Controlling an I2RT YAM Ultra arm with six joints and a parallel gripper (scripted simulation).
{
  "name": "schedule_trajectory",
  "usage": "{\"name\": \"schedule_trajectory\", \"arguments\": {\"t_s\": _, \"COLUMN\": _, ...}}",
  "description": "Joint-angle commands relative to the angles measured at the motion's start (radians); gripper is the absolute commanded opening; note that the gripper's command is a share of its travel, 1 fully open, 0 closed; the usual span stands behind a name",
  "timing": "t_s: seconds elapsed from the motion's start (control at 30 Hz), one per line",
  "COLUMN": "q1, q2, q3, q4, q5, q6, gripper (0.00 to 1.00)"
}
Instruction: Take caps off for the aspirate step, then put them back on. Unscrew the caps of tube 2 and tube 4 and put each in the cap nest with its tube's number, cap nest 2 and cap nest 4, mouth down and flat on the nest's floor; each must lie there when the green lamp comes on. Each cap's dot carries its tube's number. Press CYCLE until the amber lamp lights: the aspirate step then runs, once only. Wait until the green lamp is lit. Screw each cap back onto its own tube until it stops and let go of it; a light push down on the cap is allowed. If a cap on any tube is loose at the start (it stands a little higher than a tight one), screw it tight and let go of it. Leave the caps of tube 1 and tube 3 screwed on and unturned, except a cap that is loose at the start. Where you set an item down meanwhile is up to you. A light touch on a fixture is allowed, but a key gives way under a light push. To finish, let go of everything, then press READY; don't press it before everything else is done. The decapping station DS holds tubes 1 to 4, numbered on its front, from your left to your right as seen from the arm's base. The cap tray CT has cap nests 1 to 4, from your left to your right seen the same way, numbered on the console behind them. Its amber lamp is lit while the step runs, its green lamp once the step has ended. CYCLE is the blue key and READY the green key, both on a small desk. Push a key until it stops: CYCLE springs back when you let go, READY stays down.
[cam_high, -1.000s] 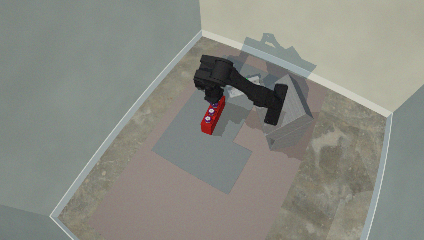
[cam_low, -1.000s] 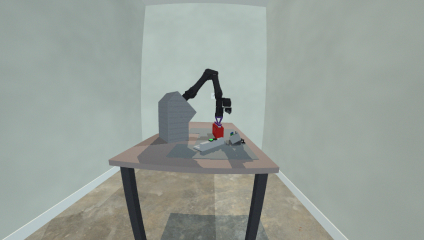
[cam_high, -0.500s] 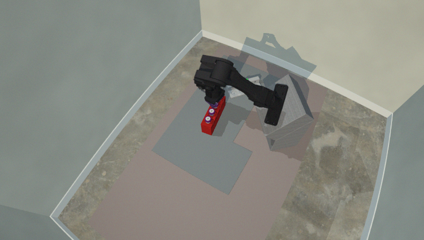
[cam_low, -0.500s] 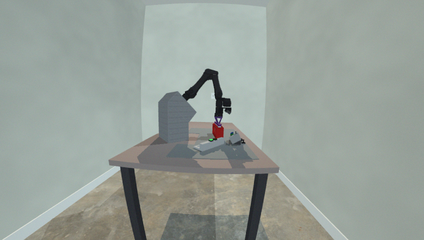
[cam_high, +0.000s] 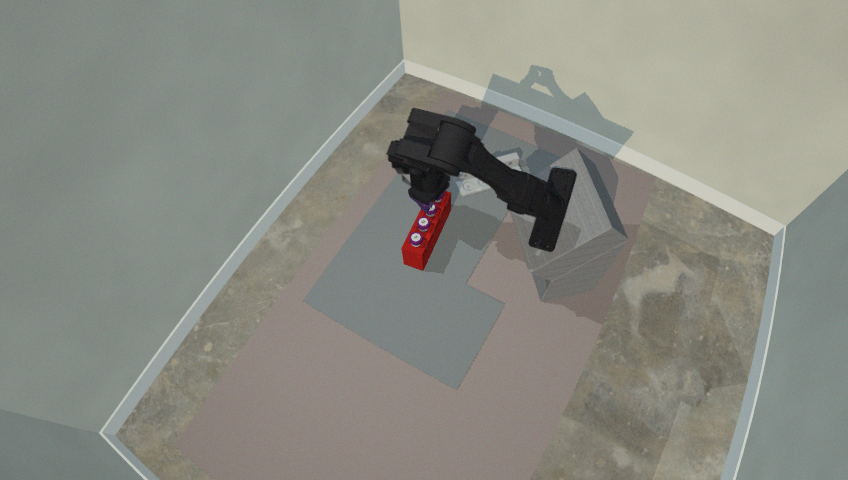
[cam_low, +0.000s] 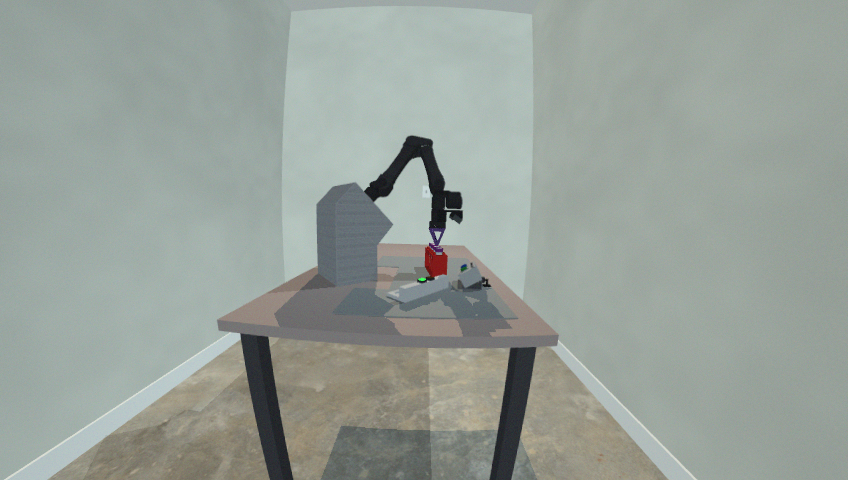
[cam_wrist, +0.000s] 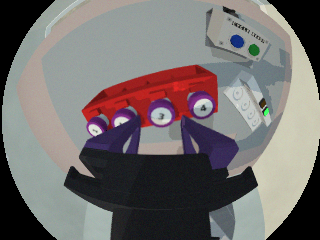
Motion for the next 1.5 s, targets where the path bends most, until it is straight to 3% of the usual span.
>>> {"name": "schedule_trajectory", "arguments": {"t_s": 0.0, "q1": -0.024, "q2": -0.035, "q3": 0.009, "q4": -0.054, "q5": -0.013, "q6": -0.02, "gripper": 0.49}}
{"name": "schedule_trajectory", "arguments": {"t_s": 0.17, "q1": -0.054, "q2": -0.084, "q3": 0.02, "q4": -0.128, "q5": -0.03, "q6": -0.049, "gripper": 0.49}}
{"name": "schedule_trajectory", "arguments": {"t_s": 0.27, "q1": -0.055, "q2": -0.085, "q3": 0.02, "q4": -0.13, "q5": -0.03, "q6": -0.05, "gripper": 0.49}}
{"name": "schedule_trajectory", "arguments": {"t_s": 0.3, "q1": -0.082, "q2": -0.059, "q3": 0.038, "q4": -0.135, "q5": -0.045, "q6": 0.007, "gripper": 0.0}}
{"name": "schedule_trajectory", "arguments": {"t_s": 0.4, "q1": -0.156, "q2": 0.02, "q3": 0.095, "q4": -0.152, "q5": -0.082, "q6": 0.062, "gripper": 0.0}}
{"name": "schedule_trajectory", "arguments": {"t_s": 0.47, "q1": -0.156, "q2": 0.02, "q3": 0.095, "q4": -0.152, "q5": -0.082, "q6": 0.062, "gripper": 0.0}}
{"name": "schedule_trajectory", "arguments": {"t_s": 0.8, "q1": -0.345, "q2": 0.293, "q3": 0.344, "q4": -0.248, "q5": -0.165, "q6": -0.144, "gripper": 0.0}}
{"name": "schedule_trajectory", "arguments": {"t_s": 0.87, "q1": -0.345, "q2": 0.293, "q3": 0.345, "q4": -0.248, "q5": -0.165, "q6": -0.145, "gripper": 0.0}}
{"name": "schedule_trajectory", "arguments": {"t_s": 0.97, "q1": -0.358, "q2": 0.391, "q3": 0.412, "q4": -0.227, "q5": -0.169, "q6": -0.159, "gripper": 0.0}}
{"name": "schedule_trajectory", "arguments": {"t_s": 1.03, "q1": -0.358, "q2": 0.391, "q3": 0.412, "q4": -0.227, "q5": -0.169, "q6": -0.159, "gripper": 0.0}}
{"name": "schedule_trajectory", "arguments": {"t_s": 1.33, "q1": -0.388, "q2": 0.676, "q3": 0.665, "q4": -0.215, "q5": -0.18, "q6": -0.193, "gripper": 0.0}}
{"name": "schedule_trajectory", "arguments": {"t_s": 1.47, "q1": -0.388, "q2": 0.684, "q3": 0.674, "q4": -0.216, "q5": -0.18, "q6": -0.194, "gripper": 0.0}}
